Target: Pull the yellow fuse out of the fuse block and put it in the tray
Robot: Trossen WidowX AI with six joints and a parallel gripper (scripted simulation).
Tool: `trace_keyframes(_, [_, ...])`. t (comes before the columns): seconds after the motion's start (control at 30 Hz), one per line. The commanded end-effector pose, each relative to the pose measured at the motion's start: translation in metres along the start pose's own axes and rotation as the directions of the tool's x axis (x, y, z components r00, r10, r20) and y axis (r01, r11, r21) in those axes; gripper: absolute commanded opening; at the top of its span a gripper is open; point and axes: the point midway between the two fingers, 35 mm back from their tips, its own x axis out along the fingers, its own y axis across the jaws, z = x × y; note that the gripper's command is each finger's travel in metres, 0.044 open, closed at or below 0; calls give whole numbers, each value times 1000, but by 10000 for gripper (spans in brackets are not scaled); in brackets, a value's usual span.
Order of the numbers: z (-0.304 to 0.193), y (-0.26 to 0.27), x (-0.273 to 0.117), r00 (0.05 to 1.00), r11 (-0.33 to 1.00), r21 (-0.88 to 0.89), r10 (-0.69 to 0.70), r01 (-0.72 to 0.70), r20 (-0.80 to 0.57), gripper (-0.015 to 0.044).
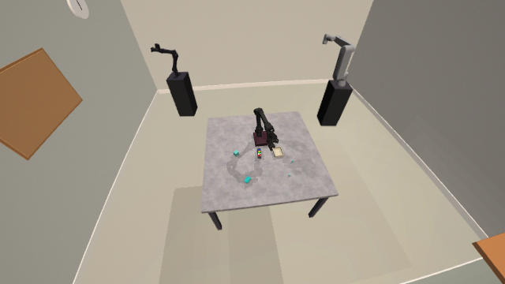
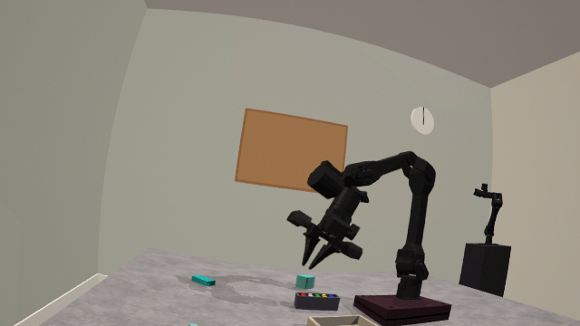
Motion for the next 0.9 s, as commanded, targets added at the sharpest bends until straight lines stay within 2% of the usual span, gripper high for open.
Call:
trace_keyframes(0.0, [-41, 30, 14, 986, 988, 8, 155, -155, -55, 72])
trace_keyframes(0.2, [-104, 92, 16, 903, 906, 70, 423, -418, -74, 72])
trace_keyframes(0.87, [-112, 98, 27, 900, 902, 72, 430, -426, -73, 72])
